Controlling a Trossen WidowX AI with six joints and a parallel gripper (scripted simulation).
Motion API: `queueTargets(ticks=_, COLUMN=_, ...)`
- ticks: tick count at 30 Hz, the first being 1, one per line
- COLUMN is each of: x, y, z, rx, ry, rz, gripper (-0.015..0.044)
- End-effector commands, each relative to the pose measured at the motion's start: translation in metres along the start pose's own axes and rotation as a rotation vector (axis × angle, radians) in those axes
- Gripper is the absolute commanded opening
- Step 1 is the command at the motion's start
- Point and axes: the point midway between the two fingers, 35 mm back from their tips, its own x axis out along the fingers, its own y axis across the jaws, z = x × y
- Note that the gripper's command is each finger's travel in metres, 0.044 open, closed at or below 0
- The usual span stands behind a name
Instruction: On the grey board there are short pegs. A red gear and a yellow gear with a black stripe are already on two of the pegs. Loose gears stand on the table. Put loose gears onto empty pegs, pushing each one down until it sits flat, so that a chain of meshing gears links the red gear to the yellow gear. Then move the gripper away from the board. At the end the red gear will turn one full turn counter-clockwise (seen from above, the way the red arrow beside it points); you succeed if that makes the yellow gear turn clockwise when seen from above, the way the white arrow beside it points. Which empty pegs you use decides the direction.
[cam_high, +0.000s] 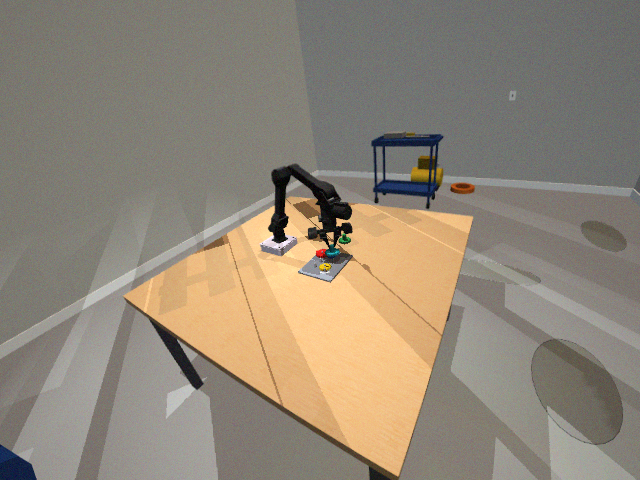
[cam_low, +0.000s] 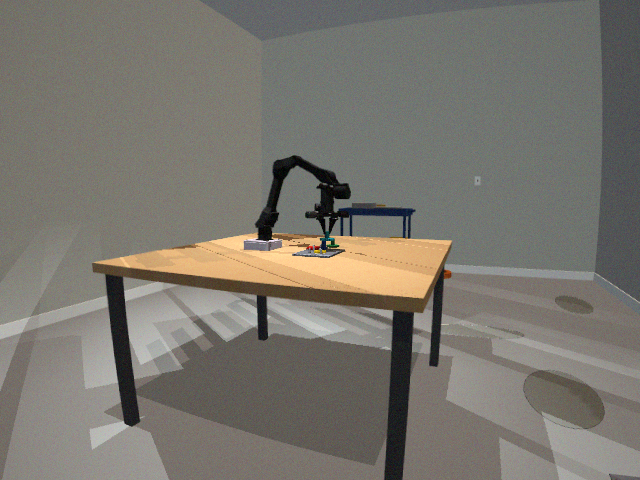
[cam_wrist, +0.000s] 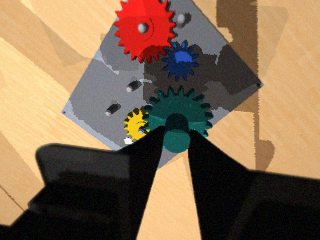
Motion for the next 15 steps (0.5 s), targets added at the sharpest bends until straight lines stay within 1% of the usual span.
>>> queueTargets(ticks=1, x=0.000, y=-0.001, z=0.000, rx=-0.016, ry=0.001, rz=-0.004, gripper=0.0000)
queueTargets(ticks=15, x=0.017, y=0.000, z=0.000, rx=-0.226, ry=0.001, rz=-0.004, gripper=0.0000)
